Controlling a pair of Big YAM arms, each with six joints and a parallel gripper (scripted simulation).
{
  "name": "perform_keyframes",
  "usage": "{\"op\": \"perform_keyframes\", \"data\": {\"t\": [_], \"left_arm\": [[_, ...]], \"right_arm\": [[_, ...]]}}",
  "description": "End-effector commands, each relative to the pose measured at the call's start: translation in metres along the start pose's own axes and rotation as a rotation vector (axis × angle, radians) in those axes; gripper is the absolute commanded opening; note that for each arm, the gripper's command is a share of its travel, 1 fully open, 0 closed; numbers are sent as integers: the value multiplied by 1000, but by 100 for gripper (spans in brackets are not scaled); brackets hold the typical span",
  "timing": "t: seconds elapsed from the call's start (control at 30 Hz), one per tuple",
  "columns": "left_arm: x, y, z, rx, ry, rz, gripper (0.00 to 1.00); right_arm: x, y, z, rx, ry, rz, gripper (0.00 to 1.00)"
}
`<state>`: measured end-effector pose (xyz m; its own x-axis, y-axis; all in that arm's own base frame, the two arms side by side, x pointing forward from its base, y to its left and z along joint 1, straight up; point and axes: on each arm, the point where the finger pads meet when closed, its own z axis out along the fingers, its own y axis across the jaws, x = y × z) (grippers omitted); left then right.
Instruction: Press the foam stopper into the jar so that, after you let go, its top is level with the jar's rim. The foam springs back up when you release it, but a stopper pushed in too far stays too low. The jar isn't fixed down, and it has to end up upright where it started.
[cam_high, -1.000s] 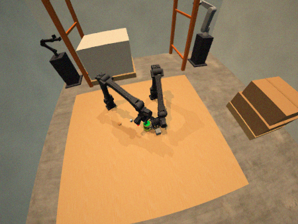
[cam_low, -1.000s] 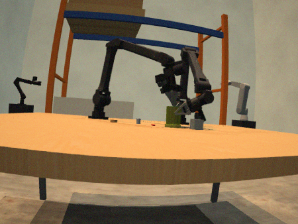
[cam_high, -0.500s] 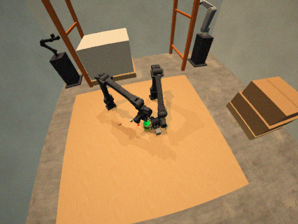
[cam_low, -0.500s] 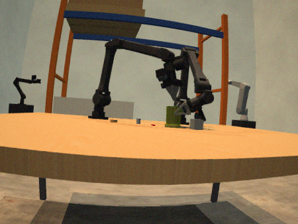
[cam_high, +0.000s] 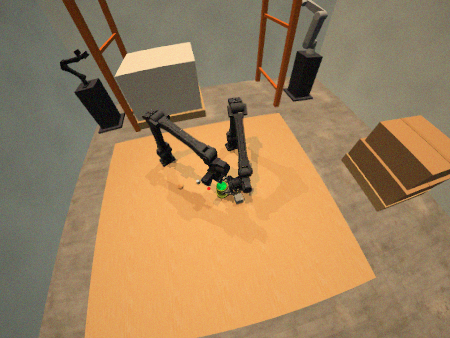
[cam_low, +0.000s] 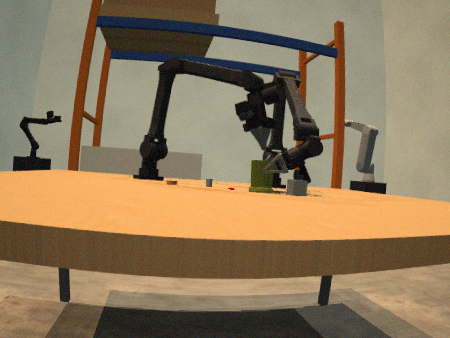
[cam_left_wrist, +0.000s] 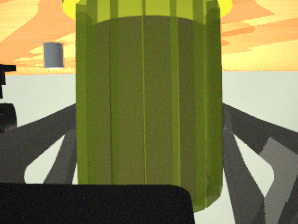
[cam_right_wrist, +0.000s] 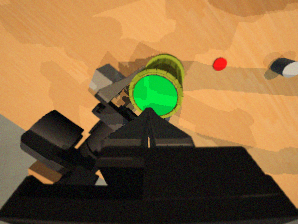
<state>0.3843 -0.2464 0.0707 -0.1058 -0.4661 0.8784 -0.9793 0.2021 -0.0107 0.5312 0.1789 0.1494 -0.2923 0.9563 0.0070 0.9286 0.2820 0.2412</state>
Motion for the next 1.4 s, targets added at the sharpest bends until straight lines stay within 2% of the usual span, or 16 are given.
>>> {"op": "perform_keyframes", "data": {"t": [0.0,0.1,0.23,0.47,0.5,0.53,0.77,0.83,0.9,0.97,1.03,1.1,1.17,1.3,1.37], "left_arm": [[3,-14,7,1,-7,1,64],[3,-14,7,1,-7,1,64],[3,-14,7,1,-7,1,64],[3,-14,7,1,-7,1,64],[3,-14,7,1,-7,1,64],[3,-14,7,1,-7,1,64],[3,-14,7,1,-7,1,64],[3,-14,7,1,-7,1,64],[3,-14,7,1,-7,1,64],[3,-14,7,1,-7,1,64],[3,-14,7,1,-7,1,64],[3,-14,7,1,-7,1,64],[3,-14,7,1,-7,1,64],[3,-14,7,1,-7,1,64],[3,-14,7,1,-7,1,64]], "right_arm": [[5,24,-30,-70,4,-20,0],[5,28,-39,-93,5,-20,0],[5,29,-32,-88,5,-20,0],[5,33,-38,-108,6,-20,0],[3,23,-25,-71,4,-9,0],[5,29,-48,-90,5,-20,0],[5,33,-71,-90,5,-20,0],[5,34,-70,-76,5,-20,0],[5,35,-82,-87,5,-20,0],[5,33,-69,-61,4,-20,0],[5,33,-69,-61,4,-20,0],[4,7,-42,11,2,-20,0],[5,15,-49,-9,3,-20,0],[4,11,-39,-5,3,-20,0],[5,19,-45,-24,3,-20,0]]}}
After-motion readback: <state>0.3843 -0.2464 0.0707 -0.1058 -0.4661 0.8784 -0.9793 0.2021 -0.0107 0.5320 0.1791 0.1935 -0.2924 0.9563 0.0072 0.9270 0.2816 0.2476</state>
